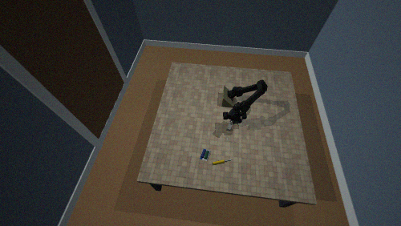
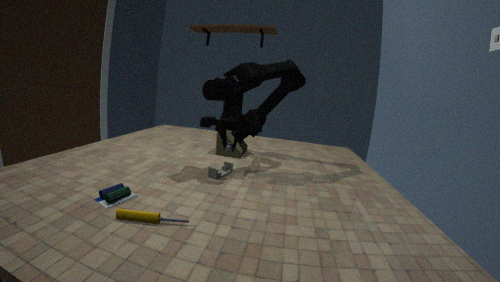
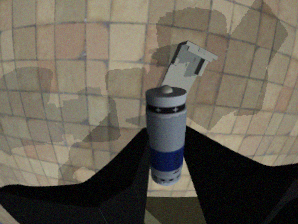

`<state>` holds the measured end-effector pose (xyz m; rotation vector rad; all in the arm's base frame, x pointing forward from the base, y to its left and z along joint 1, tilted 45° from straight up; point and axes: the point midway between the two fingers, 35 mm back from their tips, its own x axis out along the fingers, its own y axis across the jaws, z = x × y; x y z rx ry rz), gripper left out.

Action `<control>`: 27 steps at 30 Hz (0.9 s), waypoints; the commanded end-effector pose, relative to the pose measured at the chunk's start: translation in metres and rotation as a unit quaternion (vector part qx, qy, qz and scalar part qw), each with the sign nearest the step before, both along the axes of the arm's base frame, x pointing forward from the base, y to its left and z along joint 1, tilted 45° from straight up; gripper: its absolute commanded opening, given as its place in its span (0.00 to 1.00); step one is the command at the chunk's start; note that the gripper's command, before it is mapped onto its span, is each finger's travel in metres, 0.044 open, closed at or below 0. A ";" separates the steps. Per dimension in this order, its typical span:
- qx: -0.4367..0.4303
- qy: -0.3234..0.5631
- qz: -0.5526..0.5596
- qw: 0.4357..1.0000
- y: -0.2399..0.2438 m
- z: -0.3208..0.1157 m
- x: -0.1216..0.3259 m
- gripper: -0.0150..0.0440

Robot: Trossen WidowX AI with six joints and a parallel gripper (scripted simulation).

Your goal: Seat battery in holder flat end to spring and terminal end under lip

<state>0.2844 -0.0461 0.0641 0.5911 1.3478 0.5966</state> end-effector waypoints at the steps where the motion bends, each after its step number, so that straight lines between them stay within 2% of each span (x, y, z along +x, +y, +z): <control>1: 0.011 0.073 -0.077 0.994 -0.010 -0.006 0.008 0.38; 7: 0.027 0.154 -0.157 0.975 -0.018 -0.012 0.016 0.38; 27: 0.009 0.110 -0.197 0.974 -0.006 -0.029 0.022 0.38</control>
